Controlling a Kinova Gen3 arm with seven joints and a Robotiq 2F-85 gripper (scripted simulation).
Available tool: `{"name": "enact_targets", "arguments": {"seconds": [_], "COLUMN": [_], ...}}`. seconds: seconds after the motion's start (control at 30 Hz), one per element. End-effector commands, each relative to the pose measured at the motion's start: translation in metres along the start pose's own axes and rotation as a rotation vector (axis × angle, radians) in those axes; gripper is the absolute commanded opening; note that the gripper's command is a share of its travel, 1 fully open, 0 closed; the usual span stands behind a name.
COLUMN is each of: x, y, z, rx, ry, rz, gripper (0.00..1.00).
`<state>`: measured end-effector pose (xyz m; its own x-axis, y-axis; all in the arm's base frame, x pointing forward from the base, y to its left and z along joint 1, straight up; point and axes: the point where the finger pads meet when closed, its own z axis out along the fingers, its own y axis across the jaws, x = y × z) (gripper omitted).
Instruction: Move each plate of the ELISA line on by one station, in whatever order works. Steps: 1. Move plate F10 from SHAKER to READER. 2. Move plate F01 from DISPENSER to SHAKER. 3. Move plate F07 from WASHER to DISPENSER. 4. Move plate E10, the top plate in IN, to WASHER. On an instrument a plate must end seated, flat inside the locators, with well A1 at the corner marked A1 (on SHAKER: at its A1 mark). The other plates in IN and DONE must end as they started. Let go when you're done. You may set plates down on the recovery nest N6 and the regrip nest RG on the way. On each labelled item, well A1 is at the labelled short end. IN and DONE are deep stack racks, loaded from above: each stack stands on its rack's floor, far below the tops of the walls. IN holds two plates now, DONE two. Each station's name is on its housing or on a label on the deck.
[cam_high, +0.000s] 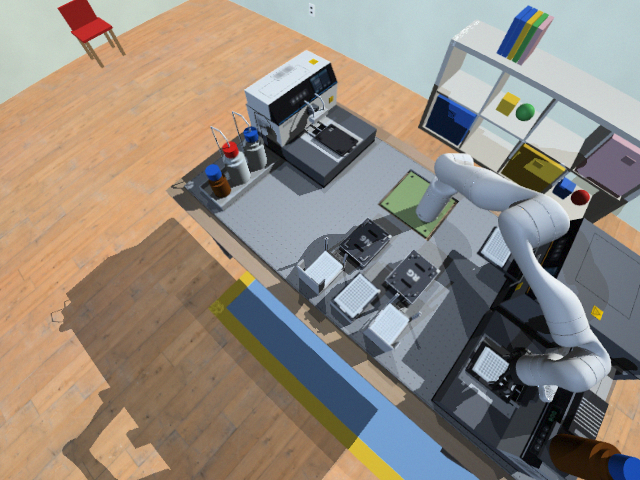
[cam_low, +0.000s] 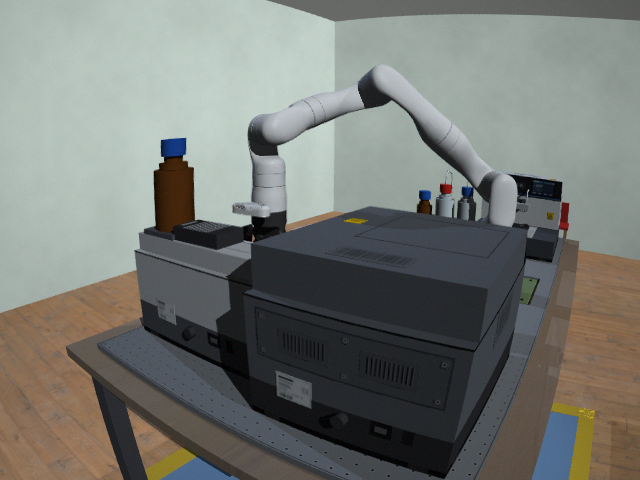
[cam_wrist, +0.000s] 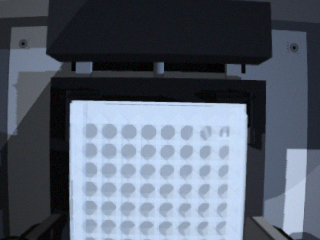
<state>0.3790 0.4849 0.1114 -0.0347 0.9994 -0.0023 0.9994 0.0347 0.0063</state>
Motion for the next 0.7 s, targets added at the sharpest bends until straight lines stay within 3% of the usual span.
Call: {"name": "enact_targets", "arguments": {"seconds": [0.0,0.67], "x": [0.001,0.001], "y": [0.0,0.0], "z": [-0.004,-0.028], "rx": [-0.002,-0.002], "ry": [0.002,0.002], "rz": [0.0,0.0], "gripper": [1.0,1.0]}}
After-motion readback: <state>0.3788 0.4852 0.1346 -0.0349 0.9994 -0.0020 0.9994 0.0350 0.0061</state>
